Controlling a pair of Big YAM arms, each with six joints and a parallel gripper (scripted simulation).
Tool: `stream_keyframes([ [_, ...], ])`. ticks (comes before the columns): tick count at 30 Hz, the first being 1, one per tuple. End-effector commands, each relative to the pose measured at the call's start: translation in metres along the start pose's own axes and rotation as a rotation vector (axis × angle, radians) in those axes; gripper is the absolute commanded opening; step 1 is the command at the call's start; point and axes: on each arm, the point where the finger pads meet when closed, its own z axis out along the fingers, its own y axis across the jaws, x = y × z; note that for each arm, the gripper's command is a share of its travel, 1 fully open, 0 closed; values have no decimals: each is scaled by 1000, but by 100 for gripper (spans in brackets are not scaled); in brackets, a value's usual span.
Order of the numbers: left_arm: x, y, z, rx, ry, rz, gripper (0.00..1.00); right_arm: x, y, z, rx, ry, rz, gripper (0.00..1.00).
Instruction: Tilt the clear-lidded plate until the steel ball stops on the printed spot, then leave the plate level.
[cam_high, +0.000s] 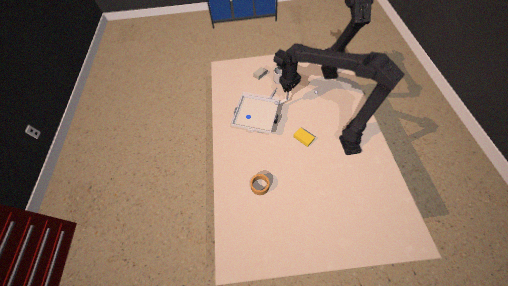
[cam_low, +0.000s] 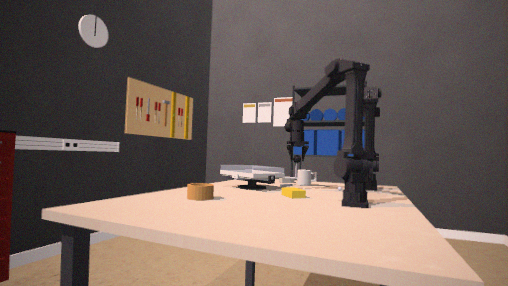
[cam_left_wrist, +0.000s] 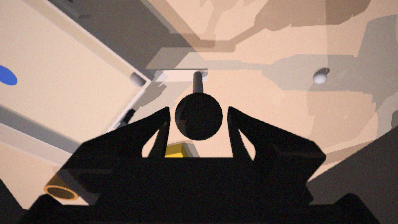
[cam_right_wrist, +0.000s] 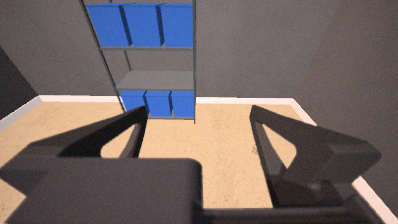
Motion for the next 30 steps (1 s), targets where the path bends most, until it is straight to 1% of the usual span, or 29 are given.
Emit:
stream_keyframes([
  [1,-3,5,5,-2,3,3,57,-20,-5,-6,8,-53,15,100],
  [15,-3,5,5,-2,3,3,57,-20,-5,-6,8,-53,15,100],
  [16,-3,5,5,-2,3,3,0,-20,-5,-6,8,-53,15,100],
  [30,-4,5,4,-3,3,8,0,-20,-5,-6,8,-53,15,100],
])
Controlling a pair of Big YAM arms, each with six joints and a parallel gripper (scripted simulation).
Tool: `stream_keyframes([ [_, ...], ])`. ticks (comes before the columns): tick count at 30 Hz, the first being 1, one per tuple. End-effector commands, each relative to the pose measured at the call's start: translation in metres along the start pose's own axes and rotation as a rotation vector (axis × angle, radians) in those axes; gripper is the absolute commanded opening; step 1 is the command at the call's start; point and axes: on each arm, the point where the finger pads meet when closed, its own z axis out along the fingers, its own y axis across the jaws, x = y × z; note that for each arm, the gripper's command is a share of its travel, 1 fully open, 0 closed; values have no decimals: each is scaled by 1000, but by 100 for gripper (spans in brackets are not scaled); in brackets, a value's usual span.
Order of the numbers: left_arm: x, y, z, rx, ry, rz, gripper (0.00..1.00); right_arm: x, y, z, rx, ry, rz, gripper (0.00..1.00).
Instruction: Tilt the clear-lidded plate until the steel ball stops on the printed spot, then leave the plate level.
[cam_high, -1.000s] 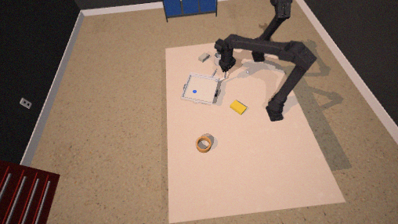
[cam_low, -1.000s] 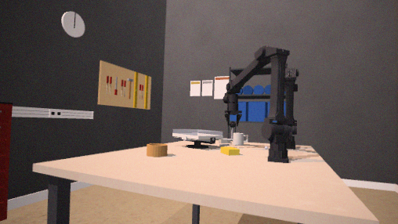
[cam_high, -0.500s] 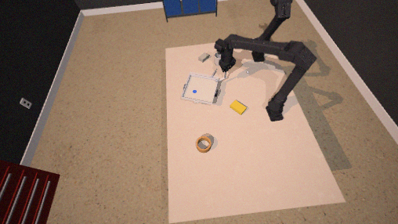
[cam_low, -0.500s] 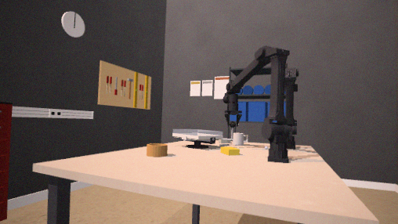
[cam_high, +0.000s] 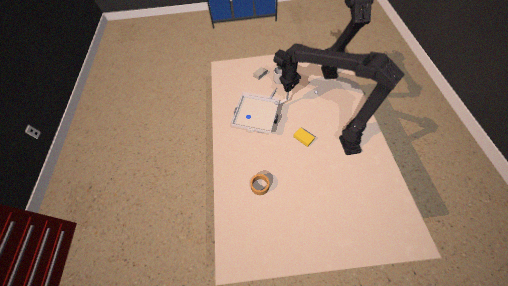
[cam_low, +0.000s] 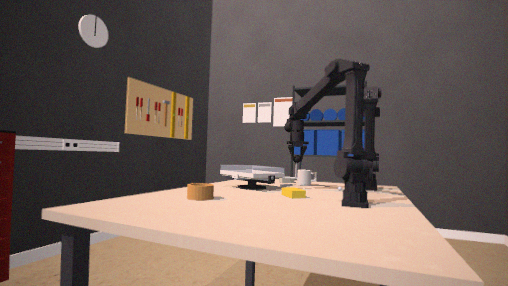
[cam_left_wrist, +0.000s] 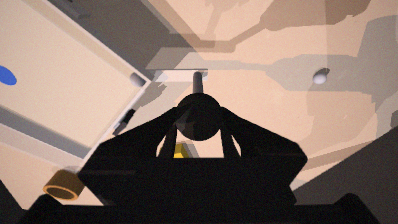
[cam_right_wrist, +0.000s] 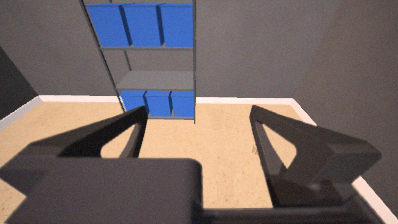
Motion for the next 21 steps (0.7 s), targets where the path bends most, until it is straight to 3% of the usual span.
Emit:
stream_keyframes([
  [1,-4,5,4,-4,3,9,0,-20,-5,-6,8,-53,15,100],
  [19,-4,5,4,-4,3,9,0,-20,-5,-6,8,-53,15,100],
  [21,-15,13,-19,-16,-32,2,0,-20,-5,-6,8,-53,15,100],
])
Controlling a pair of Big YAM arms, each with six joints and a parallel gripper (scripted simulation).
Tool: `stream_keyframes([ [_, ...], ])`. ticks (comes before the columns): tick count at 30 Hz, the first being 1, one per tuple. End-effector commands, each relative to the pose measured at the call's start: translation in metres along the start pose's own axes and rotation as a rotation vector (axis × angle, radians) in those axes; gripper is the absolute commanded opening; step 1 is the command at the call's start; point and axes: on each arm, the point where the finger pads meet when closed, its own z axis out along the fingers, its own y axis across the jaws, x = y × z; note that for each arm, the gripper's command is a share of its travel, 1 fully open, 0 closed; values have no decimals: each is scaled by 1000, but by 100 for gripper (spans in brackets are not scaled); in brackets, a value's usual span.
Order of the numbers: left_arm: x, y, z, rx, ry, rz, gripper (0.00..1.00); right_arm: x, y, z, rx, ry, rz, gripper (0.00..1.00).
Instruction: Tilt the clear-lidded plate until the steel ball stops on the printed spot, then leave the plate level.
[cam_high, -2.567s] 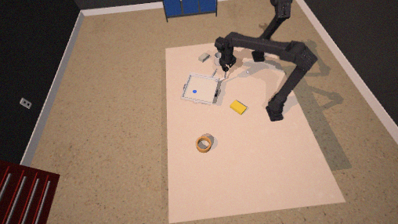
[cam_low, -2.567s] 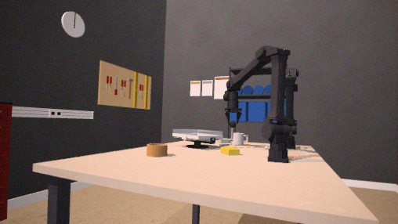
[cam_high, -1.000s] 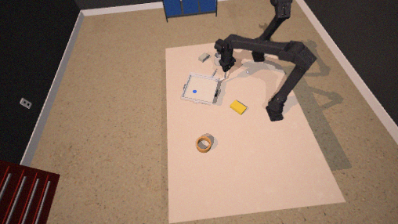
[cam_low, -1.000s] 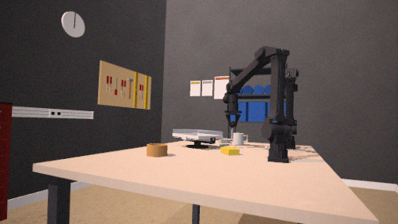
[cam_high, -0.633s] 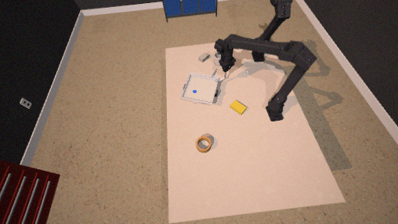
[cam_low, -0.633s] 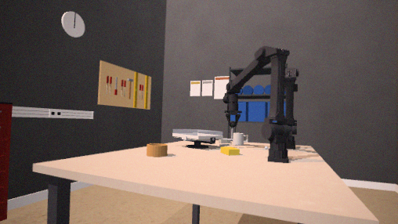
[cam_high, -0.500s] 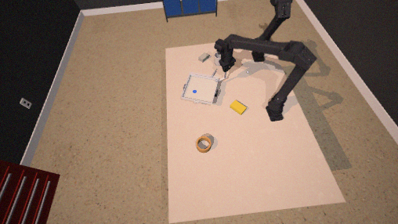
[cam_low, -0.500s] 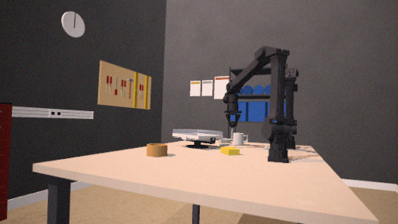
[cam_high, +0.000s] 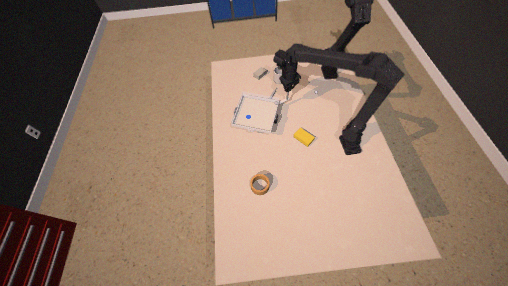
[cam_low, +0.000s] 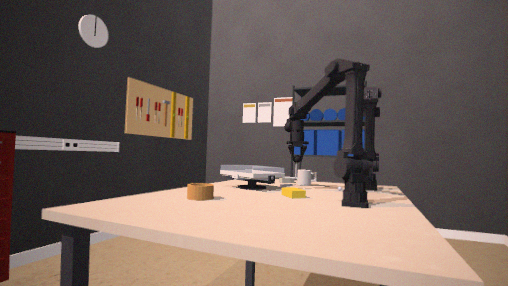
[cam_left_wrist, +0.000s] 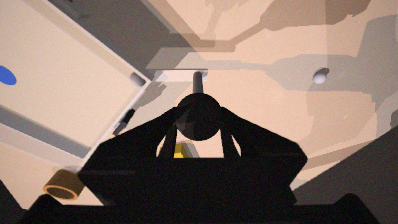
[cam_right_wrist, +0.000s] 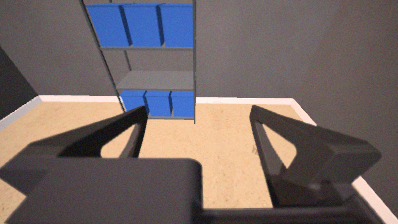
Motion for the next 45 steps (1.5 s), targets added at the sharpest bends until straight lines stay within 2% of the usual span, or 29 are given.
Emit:
stream_keyframes([
  [1,-15,13,-22,-17,-37,2,0,-20,-5,-6,8,-53,15,100],
  [20,-30,17,-26,-22,-48,7,0,-20,-5,-6,8,-53,15,100],
  [35,-27,19,-27,-22,-46,2,0,-20,-5,-6,8,-53,15,100],
  [45,-24,19,-41,-31,-72,2,0,-20,-5,-6,8,-53,15,100],
])
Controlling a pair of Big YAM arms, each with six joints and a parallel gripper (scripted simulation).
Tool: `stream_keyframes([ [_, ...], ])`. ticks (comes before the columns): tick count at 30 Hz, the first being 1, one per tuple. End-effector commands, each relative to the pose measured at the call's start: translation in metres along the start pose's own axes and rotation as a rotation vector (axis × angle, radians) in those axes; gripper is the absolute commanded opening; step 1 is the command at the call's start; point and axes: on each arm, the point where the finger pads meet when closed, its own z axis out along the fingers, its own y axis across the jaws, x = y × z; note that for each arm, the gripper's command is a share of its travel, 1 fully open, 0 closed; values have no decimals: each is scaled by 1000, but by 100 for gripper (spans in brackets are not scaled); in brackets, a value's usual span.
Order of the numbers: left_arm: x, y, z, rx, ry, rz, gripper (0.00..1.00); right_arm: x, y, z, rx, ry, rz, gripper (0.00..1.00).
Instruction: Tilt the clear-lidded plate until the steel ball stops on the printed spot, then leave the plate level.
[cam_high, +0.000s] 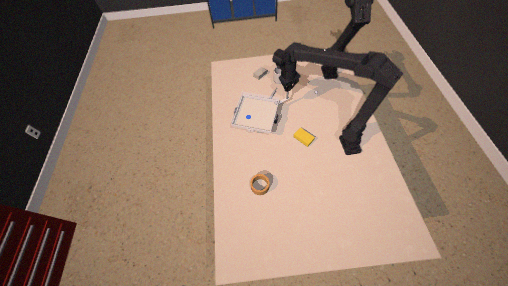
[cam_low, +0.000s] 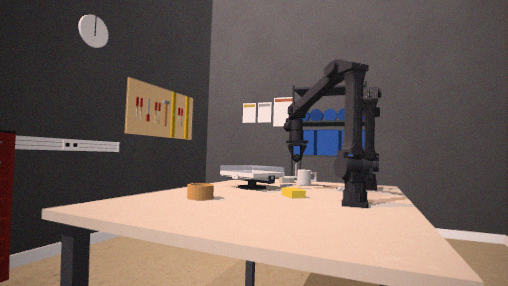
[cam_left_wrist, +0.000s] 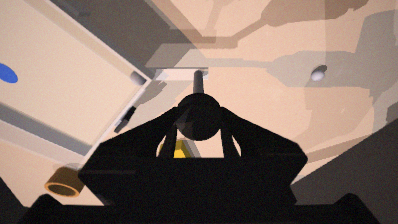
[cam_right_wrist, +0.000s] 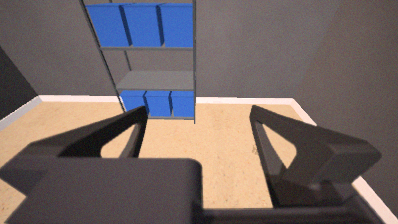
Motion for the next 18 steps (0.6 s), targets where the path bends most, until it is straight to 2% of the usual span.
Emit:
stream_keyframes([
  [1,-22,17,-39,-44,-98,4,0,-20,-5,-6,8,-53,15,100],
  [16,-18,17,-41,-47,-105,4,0,-20,-5,-6,8,-53,15,100],
  [18,-14,16,-36,-43,-94,4,0,-20,-5,-6,8,-53,15,100],
])
